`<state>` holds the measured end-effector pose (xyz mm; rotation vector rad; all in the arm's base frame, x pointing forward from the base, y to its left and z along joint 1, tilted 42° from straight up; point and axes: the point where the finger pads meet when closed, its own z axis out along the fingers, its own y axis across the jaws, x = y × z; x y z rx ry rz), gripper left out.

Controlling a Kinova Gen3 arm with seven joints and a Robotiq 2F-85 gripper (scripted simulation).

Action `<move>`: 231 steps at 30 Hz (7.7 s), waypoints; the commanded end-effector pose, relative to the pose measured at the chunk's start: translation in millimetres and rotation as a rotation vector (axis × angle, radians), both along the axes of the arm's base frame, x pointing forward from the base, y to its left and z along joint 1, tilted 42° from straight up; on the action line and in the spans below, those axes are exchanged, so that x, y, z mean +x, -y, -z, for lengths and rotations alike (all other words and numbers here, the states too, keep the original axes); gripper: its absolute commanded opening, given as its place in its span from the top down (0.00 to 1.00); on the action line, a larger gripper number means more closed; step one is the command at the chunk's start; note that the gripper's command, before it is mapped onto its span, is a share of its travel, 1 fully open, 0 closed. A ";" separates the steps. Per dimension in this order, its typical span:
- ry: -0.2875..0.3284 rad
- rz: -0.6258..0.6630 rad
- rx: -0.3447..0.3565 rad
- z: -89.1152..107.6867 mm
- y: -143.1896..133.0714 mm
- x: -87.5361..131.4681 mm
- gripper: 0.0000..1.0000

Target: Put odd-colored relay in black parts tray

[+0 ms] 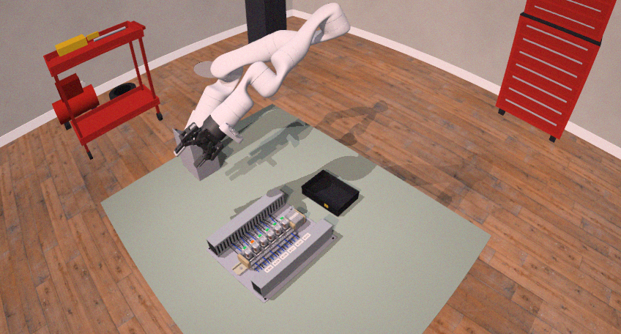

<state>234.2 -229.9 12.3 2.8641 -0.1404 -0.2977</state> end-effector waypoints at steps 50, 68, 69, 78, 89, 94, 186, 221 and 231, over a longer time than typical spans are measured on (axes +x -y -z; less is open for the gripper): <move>0.001 0.001 -0.001 -0.3 0.6 0.1 0.39; 0.001 0.001 -0.001 -0.3 0.6 0.1 0.39; 0.001 0.001 -0.001 -0.3 0.6 0.1 0.39; 0.002 0.004 0.000 -0.1 0.4 0.3 0.39; 0.004 0.024 0.004 1.0 -0.7 1.4 0.39; 0.006 0.044 0.008 2.2 -1.9 2.7 0.39; 0.009 1.225 0.419 42.9 -116.6 157.2 0.39; -0.105 1.507 0.607 25.6 -152.4 220.9 0.39; -0.129 1.545 0.638 21.2 -157.3 230.5 0.39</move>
